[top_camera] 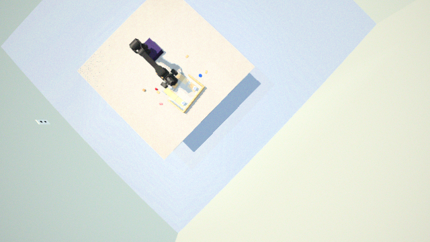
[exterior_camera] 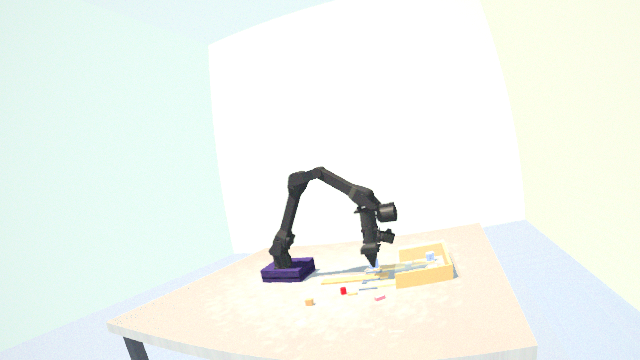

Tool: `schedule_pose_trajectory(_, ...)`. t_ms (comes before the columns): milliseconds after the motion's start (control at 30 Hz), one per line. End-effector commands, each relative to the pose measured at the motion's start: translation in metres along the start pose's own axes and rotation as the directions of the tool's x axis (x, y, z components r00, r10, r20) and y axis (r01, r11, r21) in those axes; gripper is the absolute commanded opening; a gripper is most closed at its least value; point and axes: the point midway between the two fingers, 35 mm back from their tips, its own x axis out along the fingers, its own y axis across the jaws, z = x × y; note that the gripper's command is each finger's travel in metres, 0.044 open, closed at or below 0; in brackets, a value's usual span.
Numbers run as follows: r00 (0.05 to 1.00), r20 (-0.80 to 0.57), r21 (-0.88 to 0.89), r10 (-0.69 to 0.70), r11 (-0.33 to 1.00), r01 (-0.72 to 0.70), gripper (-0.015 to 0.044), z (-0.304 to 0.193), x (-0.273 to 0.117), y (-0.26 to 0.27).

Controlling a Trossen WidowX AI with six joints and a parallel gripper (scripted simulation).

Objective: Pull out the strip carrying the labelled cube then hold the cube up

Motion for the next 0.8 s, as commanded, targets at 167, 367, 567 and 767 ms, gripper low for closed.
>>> schedule_pose_trajectory(167, 1.000, -0.006, 0.005, -0.005, 1.000, 0.005, 0.0000, -0.024, -0.013, 0.005)
schedule_pose_trajectory(367, 1.000, -0.007, 0.005, -0.005, 1.000, 0.005, 0.0000, -0.039, -0.014, 0.008)
schedule_pose_trajectory(567, 1.000, -0.008, 0.005, -0.004, 1.000, 0.004, 0.0000, -0.060, -0.014, 0.013)
schedule_pose_trajectory(767, 1.000, -0.010, 0.004, -0.004, 1.000, 0.004, 0.0000, -0.079, -0.013, 0.017)
